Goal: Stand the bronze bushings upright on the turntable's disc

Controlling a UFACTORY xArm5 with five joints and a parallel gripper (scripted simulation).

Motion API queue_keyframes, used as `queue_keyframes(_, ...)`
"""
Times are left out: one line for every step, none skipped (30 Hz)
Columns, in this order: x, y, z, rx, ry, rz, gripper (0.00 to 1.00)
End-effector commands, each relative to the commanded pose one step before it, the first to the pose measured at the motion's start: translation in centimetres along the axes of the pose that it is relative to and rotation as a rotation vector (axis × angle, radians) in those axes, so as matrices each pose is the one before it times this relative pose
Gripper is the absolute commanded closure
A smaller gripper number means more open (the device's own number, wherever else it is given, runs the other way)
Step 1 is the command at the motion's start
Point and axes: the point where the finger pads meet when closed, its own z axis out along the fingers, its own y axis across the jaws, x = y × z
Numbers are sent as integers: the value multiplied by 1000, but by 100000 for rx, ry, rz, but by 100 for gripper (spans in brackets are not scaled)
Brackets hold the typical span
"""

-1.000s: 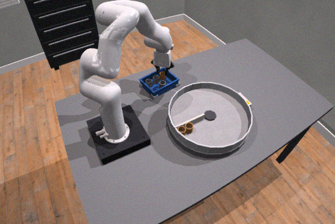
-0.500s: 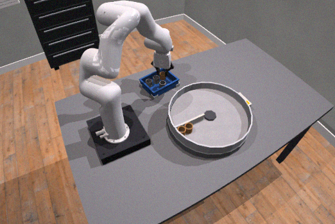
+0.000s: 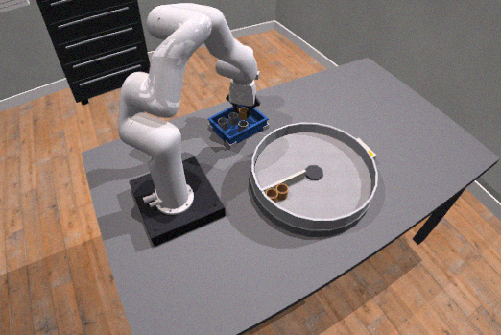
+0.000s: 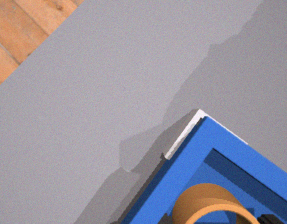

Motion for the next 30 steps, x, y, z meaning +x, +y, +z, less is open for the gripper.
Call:
queue_keyframes(148, 24, -122, -65, 392, -2, 52)
queue_keyframes(0, 0, 0, 0, 0, 0, 52)
queue_keyframes(0, 0, 0, 0, 0, 0, 52)
queue_keyframes(0, 0, 0, 0, 0, 0, 52)
queue_keyframes(0, 0, 0, 0, 0, 0, 52)
queue_keyframes(0, 0, 0, 0, 0, 0, 52)
queue_keyframes(0, 0, 0, 0, 0, 0, 52)
queue_keyframes(0, 0, 0, 0, 0, 0, 52)
queue_keyframes(0, 0, 0, 0, 0, 0, 52)
queue_keyframes(0, 0, 0, 0, 0, 0, 52)
queue_keyframes(0, 0, 0, 0, 0, 0, 100)
queue_keyframes(0, 0, 0, 0, 0, 0, 100)
queue_keyframes(0, 0, 0, 0, 0, 0, 100)
queue_keyframes(0, 0, 0, 0, 0, 0, 100)
queue_keyframes(0, 0, 0, 0, 0, 0, 100)
queue_keyframes(0, 0, 0, 0, 0, 0, 100)
queue_keyframes(0, 0, 0, 0, 0, 0, 100)
queue_keyframes(0, 0, 0, 0, 0, 0, 100)
queue_keyframes(0, 0, 0, 0, 0, 0, 100)
queue_keyframes(0, 0, 0, 0, 0, 0, 100)
queue_keyframes(0, 0, 0, 0, 0, 0, 100)
queue_keyframes(0, 0, 0, 0, 0, 0, 100)
queue_keyframes(0, 0, 0, 0, 0, 0, 100)
queue_keyframes(0, 0, 0, 0, 0, 0, 100)
queue_keyframes(0, 0, 0, 0, 0, 0, 100)
queue_keyframes(0, 0, 0, 0, 0, 0, 100)
queue_keyframes(0, 0, 0, 0, 0, 0, 100)
queue_keyframes(0, 0, 0, 0, 0, 0, 100)
queue_keyframes(0, 0, 0, 0, 0, 0, 100)
queue_keyframes(0, 0, 0, 0, 0, 0, 100)
